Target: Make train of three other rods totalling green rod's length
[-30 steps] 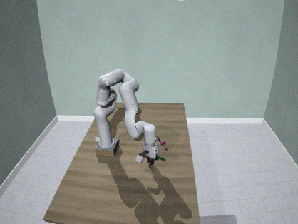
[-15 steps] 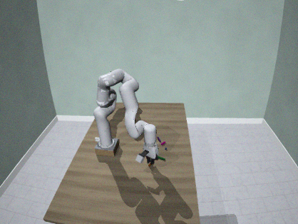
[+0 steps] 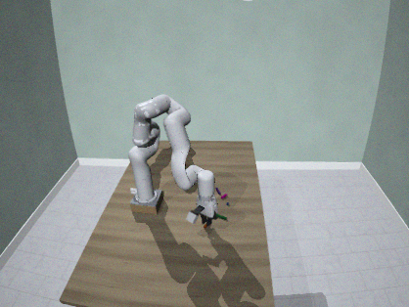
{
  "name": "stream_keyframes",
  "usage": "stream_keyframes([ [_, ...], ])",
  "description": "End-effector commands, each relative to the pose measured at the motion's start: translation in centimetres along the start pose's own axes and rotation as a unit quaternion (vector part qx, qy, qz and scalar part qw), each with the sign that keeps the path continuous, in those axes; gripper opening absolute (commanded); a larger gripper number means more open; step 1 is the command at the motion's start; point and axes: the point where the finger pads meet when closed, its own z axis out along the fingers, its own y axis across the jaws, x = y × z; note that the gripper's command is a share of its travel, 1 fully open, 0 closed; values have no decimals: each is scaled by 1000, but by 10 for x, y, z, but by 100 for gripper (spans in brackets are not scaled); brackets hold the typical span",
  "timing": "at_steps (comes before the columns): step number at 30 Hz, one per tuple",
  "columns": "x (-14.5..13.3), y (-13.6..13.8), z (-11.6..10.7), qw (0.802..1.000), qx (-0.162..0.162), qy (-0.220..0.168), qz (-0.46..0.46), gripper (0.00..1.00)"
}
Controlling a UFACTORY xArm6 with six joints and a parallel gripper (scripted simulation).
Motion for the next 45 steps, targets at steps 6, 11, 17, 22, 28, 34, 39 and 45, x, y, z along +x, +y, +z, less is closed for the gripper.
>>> stream_keyframes([
  [6, 0, -1, -1, 1000, 2, 0, 0, 24],
  [11, 0, -1, 0, 1000, 2, 0, 0, 24],
  [17, 0, -1, 3, 1000, 2, 0, 0, 24],
  [22, 0, -1, 5, 1000, 2, 0, 0, 24],
  [28, 0, -1, 10, 1000, 2, 0, 0, 24],
  [34, 0, -1, 13, 1000, 2, 0, 0, 24],
  [39, 0, -1, 13, 1000, 2, 0, 0, 24],
  [45, 0, -1, 13, 1000, 2, 0, 0, 24],
])
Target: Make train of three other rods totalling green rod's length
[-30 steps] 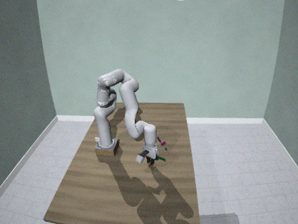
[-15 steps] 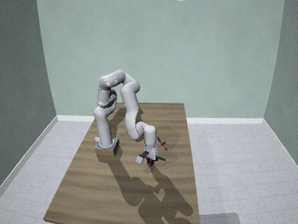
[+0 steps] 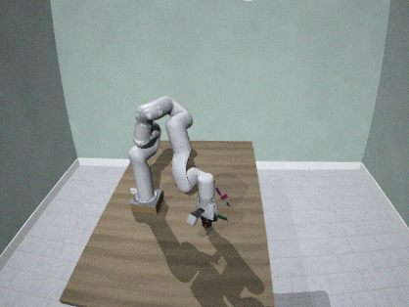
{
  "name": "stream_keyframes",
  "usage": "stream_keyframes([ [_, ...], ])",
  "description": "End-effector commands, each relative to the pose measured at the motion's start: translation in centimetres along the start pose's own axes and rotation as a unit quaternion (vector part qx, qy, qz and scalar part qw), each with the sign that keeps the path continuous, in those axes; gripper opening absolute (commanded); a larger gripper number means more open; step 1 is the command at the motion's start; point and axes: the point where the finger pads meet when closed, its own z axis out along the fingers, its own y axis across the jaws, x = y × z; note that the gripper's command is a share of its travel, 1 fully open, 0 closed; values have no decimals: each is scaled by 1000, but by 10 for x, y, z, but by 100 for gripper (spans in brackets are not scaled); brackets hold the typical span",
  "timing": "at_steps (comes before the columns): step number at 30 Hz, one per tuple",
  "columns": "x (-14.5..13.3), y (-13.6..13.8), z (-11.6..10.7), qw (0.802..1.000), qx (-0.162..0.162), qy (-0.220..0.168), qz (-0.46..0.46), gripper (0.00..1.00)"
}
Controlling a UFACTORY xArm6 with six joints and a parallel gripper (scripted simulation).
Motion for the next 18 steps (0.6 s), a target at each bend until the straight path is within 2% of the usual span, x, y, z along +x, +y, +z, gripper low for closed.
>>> stream_keyframes([
  [1, 0, -1, -1, 1000, 2, 0, 0, 24],
  [18, 0, -1, -1, 1000, 2, 0, 0, 24],
])
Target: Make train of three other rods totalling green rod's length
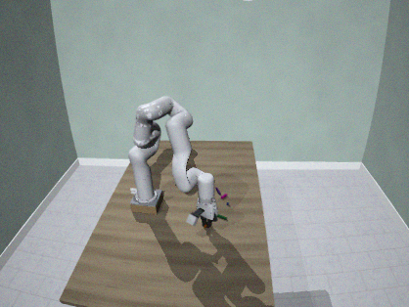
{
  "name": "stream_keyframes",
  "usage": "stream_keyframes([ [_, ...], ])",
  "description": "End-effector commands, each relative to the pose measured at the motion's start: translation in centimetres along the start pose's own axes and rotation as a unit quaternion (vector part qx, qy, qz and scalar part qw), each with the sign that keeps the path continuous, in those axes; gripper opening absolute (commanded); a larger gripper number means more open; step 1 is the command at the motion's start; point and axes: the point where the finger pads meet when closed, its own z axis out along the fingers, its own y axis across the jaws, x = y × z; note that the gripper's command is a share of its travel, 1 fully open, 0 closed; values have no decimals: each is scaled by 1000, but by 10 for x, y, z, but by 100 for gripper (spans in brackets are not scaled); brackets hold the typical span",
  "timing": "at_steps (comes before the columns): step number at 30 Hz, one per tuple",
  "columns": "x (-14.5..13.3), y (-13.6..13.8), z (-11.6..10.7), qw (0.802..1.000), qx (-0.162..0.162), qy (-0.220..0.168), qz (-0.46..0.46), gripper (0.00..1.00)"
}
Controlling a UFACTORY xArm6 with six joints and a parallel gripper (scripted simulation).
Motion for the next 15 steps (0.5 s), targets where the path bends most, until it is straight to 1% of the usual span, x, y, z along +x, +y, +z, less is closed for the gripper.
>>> stream_keyframes([
  [1, 0, -1, -1, 1000, 2, 0, 0, 24],
  [11, 0, -1, -1, 1000, 2, 0, 0, 24],
  [12, 0, -1, -1, 1000, 2, 0, 0, 4],
  [15, 0, -1, -1, 1000, 2, 0, 0, 4],
])
